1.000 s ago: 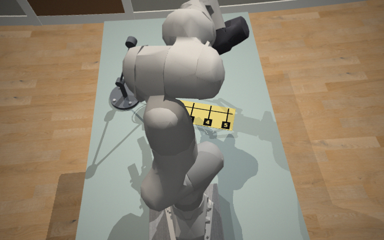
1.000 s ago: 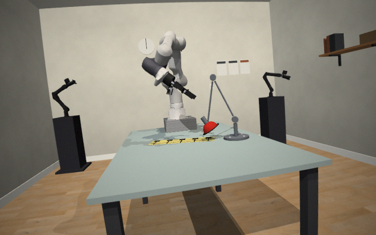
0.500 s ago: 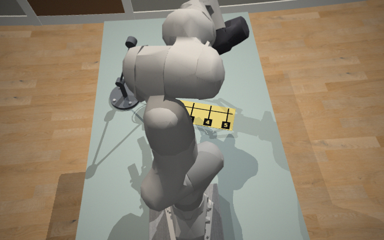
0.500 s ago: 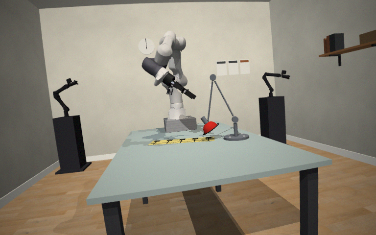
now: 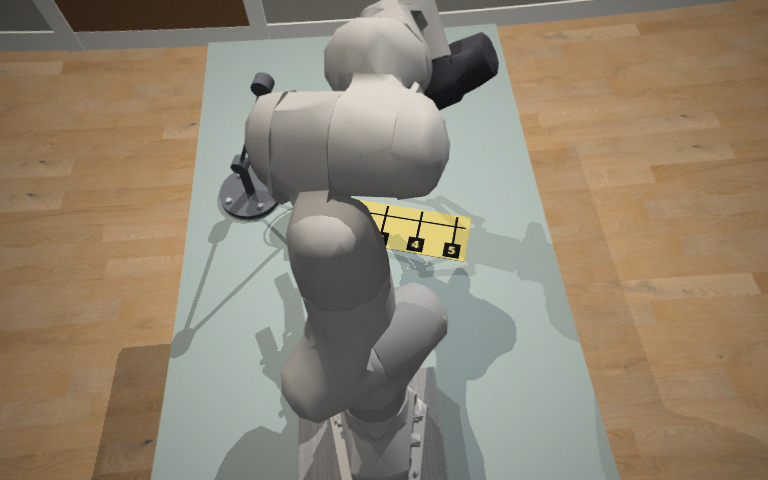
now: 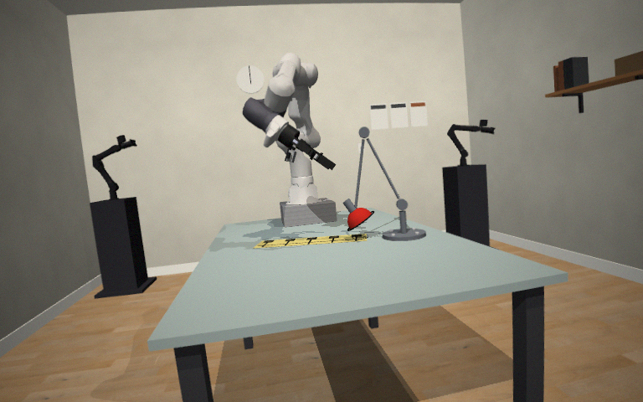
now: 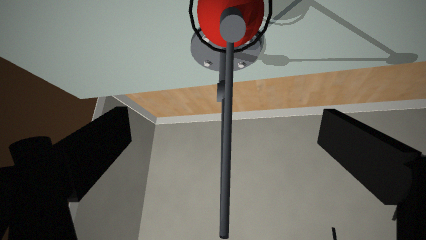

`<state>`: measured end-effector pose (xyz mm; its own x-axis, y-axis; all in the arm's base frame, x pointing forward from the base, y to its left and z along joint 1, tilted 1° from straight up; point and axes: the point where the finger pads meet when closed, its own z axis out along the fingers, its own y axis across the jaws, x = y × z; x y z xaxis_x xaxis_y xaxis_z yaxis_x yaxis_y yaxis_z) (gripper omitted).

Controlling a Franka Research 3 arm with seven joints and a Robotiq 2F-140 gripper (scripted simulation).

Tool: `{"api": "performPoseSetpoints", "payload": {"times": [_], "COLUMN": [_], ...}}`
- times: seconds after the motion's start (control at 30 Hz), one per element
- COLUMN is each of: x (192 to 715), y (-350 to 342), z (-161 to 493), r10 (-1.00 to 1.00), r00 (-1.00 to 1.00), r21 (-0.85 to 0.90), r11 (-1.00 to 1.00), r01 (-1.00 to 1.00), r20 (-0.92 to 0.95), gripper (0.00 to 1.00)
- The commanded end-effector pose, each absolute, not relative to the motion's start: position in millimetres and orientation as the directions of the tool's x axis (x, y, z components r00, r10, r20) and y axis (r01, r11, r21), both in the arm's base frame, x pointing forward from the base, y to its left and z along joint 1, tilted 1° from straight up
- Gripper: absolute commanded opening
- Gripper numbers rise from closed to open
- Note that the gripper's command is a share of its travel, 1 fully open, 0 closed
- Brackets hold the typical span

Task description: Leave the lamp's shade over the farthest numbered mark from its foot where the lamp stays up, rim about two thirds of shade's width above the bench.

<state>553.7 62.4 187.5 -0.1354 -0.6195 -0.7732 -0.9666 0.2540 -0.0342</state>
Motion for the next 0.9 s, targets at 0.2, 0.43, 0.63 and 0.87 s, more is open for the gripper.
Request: {"api": "performPoseSetpoints", "payload": {"times": [0.2,0.43,0.63,0.87], "x": [556.7,559.3,559.6,560.1], "y": [79.7,94.8,103.2,118.0], "z": [174.2,162.4,156.0,144.9], "r10": [-0.621,-0.622,-0.622,-0.622], "r00": [-0.140,-0.143,-0.148,-0.155], "r21": [-0.028,-0.023,-0.016,-0.005], "r11": [0.253,0.252,0.250,0.248], "r01": [-0.967,-0.968,-0.968,-0.969], "r20": [-0.771,-0.770,-0.769,-0.768], "gripper": [1.00,1.00,1.00,1.00]}}
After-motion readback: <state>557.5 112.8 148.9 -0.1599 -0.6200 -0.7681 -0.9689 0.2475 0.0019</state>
